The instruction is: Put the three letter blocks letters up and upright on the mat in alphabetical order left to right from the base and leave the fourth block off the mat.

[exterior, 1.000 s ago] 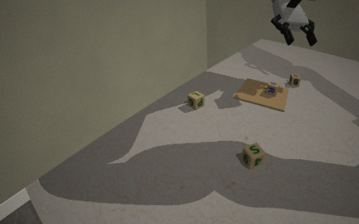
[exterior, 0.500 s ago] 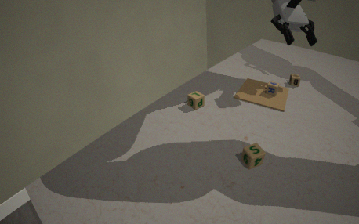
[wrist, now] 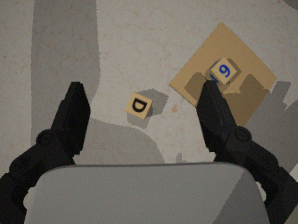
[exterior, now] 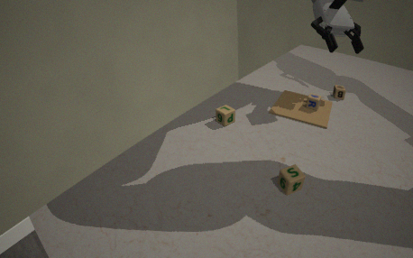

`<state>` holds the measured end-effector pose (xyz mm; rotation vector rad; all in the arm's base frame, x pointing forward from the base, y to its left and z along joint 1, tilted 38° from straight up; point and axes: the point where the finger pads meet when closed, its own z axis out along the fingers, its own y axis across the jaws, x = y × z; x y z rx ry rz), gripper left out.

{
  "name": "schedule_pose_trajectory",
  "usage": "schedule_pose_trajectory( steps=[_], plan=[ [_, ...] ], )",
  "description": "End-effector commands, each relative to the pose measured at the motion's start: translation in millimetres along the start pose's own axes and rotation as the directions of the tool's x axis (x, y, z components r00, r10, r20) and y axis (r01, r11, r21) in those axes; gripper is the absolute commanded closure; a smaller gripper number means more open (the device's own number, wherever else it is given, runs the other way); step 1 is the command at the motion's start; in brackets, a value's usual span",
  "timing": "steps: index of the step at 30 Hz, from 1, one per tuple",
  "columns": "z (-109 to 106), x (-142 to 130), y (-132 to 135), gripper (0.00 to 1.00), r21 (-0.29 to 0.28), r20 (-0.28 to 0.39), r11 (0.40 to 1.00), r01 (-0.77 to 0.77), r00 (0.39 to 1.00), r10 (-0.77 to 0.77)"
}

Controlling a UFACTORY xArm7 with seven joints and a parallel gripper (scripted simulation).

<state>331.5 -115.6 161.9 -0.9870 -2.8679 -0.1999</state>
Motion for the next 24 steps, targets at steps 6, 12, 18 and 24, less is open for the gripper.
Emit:
schedule_pose_trajectory(
  steps=[6,12,18,24],
  plan=[
    [21,7,47,0.0,0.094,0.151,0.98,0.176,0.97,-0.188],
    [30,13,68,0.0,0.158,0.234,0.951,0.264,0.926,-0.296],
    [36,20,85,0.0,0.232,0.314,0.91,0.342,0.859,-0.403],
    [38,27,97,0.0,0.301,0.378,0.867,0.397,0.785,-0.491]
  ],
)
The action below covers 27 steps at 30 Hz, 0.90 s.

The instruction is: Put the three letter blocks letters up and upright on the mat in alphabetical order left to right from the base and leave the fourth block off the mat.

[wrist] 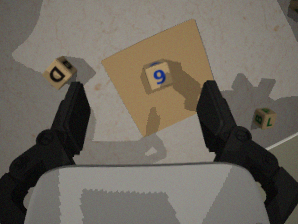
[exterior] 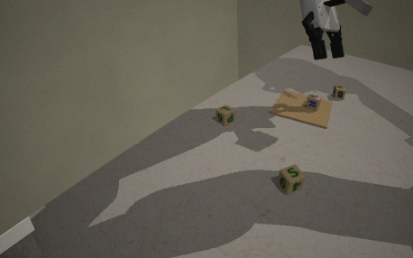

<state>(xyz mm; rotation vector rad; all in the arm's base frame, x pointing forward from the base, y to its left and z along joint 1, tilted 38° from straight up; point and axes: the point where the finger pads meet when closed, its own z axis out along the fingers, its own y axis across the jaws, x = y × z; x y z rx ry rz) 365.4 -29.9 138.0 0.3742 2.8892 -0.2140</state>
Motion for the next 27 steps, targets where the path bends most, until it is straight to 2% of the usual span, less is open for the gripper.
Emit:
schedule_pose_trajectory(
  steps=[1,12,14,16,27],
  plan=[
    [-1,0,14,0.0,0.043,0.104,0.996,0.083,0.991,-0.087],
    [-16,1,30,0.0,0.166,0.297,0.959,0.23,0.915,-0.271],
    [-16,1,30,0.0,0.166,0.297,0.959,0.23,0.915,-0.271],
    [-22,1,33,0.0,0.195,0.336,0.947,0.255,0.89,-0.309],
    [-23,1,33,0.0,0.201,0.343,0.945,0.259,0.885,-0.316]
  ],
)
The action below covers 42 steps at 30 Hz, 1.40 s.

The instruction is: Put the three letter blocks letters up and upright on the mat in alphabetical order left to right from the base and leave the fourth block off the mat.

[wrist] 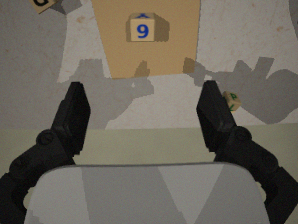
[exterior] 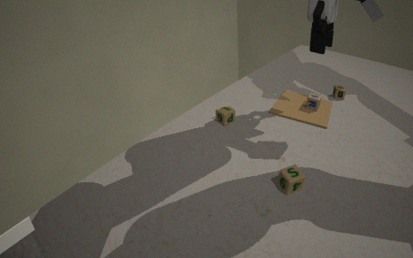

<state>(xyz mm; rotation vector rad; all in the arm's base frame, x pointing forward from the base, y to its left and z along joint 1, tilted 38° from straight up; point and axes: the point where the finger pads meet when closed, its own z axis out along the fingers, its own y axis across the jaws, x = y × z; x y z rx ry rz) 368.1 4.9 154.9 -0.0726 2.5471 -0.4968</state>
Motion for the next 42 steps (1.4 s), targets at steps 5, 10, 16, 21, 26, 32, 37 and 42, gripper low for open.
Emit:
schedule_pose_trajectory(
  steps=[5,10,16,21,26,32,37,42],
  plan=[
    [-1,-1,1,0.0,0.0,0.005,1.0,0.002,1.0,-0.002],
    [-1,-1,1,0.0,0.0,0.005,1.0,0.002,1.0,-0.002],
    [11,0,-1,0.0,0.009,0.0,1.0,0.006,1.0,-0.006],
    [39,0,-1,0.0,0.008,-0.001,1.0,0.007,1.0,-0.007],
    [47,-1,0,0.31,0.0,0.005,1.0,0.002,1.0,-0.002],
    [47,-1,0,0.31,0.0,0.005,1.0,0.002,1.0,-0.002],
    [47,-1,0,0.31,0.0,0.005,1.0,0.002,1.0,-0.002],
    [47,-1,0,0.31,0.0,0.005,1.0,0.002,1.0,-0.002]
  ],
)
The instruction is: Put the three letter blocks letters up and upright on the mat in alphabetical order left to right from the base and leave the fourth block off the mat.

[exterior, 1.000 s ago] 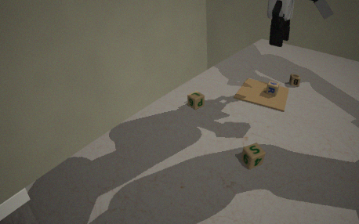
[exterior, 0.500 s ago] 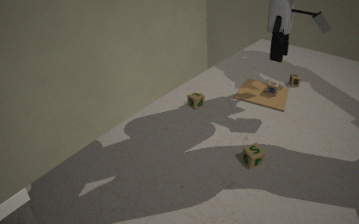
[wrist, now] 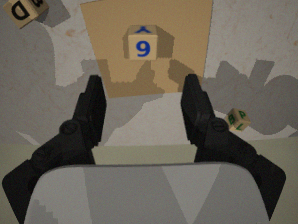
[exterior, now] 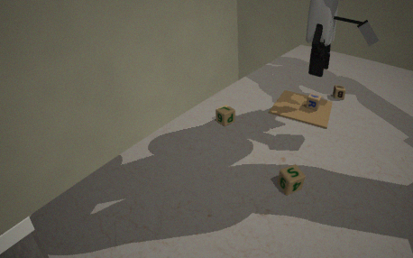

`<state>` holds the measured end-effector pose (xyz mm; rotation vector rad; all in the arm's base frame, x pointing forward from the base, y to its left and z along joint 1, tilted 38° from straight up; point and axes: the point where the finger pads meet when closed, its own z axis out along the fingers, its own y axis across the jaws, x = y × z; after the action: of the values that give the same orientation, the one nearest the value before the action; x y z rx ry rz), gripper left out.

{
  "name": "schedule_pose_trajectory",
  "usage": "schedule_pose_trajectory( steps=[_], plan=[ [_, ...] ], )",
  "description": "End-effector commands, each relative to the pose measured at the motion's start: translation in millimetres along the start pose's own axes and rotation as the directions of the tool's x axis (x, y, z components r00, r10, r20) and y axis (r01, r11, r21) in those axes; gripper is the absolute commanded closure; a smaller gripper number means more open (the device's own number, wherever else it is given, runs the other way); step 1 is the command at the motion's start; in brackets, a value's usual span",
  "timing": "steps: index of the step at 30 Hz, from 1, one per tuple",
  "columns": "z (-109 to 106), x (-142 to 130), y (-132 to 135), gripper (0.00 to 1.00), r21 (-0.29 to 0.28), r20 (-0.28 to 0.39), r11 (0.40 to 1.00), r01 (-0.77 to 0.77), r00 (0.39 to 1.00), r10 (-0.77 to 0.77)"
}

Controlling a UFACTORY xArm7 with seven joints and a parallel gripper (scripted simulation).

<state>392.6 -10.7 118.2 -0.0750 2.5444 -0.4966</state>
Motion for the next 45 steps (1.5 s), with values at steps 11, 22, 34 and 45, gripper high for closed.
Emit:
schedule_pose_trajectory(
  steps=[11,22,34,45],
  plan=[
    [0,-1,0,0.31,0.0,0.002,1.0,0.0,1.0,0.0],
    [1,-1,0,0.31,0.0,0.002,1.0,0.0,1.0,0.0],
    [8,-1,0,0.31,0.001,0.002,1.0,0.0,1.0,0.0],
    [24,-1,0,0.31,0.001,0.002,1.0,0.0,1.0,0.0]
  ],
)
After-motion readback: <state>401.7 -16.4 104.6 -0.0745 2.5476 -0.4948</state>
